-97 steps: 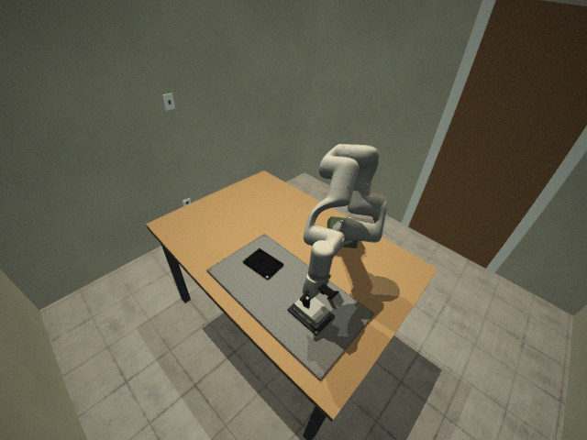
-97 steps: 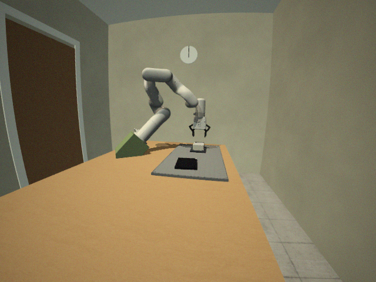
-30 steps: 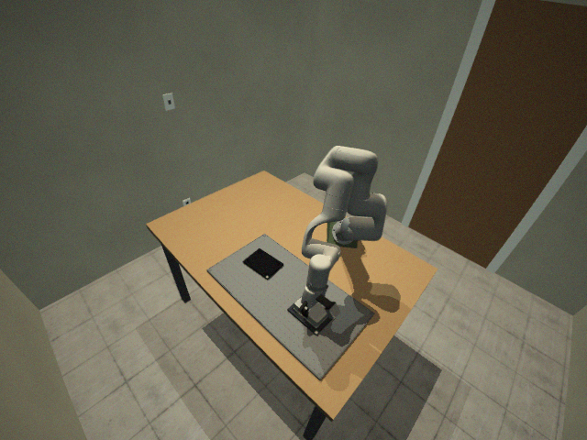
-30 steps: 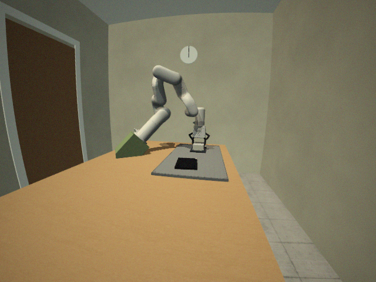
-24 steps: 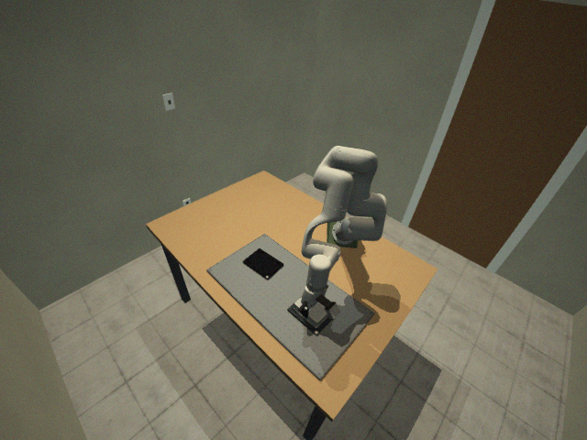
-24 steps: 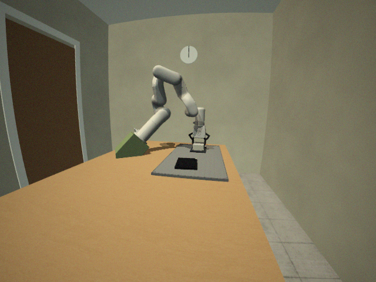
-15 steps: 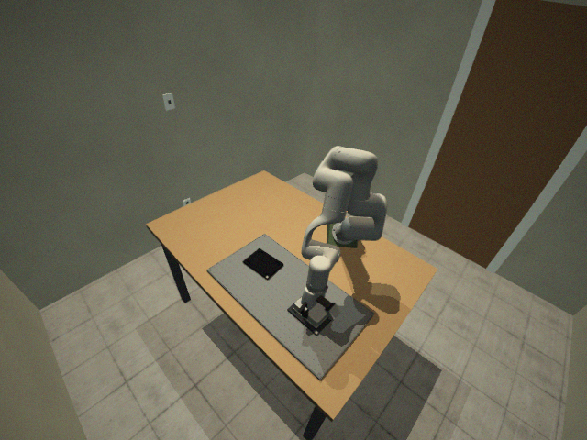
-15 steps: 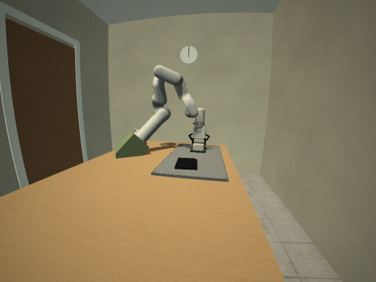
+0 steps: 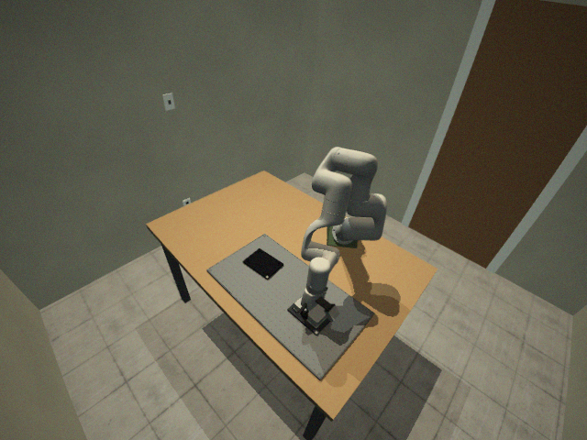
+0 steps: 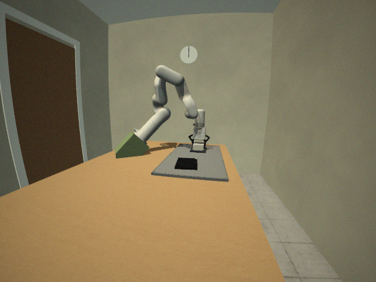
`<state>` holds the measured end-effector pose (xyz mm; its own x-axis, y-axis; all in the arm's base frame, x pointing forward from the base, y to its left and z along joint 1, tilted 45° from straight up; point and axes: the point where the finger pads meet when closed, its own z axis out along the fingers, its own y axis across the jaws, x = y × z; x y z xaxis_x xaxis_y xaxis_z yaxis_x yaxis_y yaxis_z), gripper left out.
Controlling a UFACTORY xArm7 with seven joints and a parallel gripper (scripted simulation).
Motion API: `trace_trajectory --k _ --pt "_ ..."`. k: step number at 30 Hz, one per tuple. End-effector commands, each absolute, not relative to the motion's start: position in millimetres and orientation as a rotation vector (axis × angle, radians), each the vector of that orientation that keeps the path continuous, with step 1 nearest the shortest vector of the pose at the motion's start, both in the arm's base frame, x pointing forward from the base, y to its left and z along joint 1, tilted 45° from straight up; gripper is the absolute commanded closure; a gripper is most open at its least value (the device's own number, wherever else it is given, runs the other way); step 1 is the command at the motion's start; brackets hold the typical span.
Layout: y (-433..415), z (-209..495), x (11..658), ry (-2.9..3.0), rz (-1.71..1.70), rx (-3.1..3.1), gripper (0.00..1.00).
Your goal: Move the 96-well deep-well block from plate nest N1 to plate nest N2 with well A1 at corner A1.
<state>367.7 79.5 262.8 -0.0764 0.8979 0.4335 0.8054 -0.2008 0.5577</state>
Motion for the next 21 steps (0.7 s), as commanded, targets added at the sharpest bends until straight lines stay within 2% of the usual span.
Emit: trace_trajectory --k 1,21 --pt "80.2 262.0 370.0 1.9 1.144 2.046 0.0" --pt "81.3 260.1 371.6 1.9 1.144 2.046 0.0"
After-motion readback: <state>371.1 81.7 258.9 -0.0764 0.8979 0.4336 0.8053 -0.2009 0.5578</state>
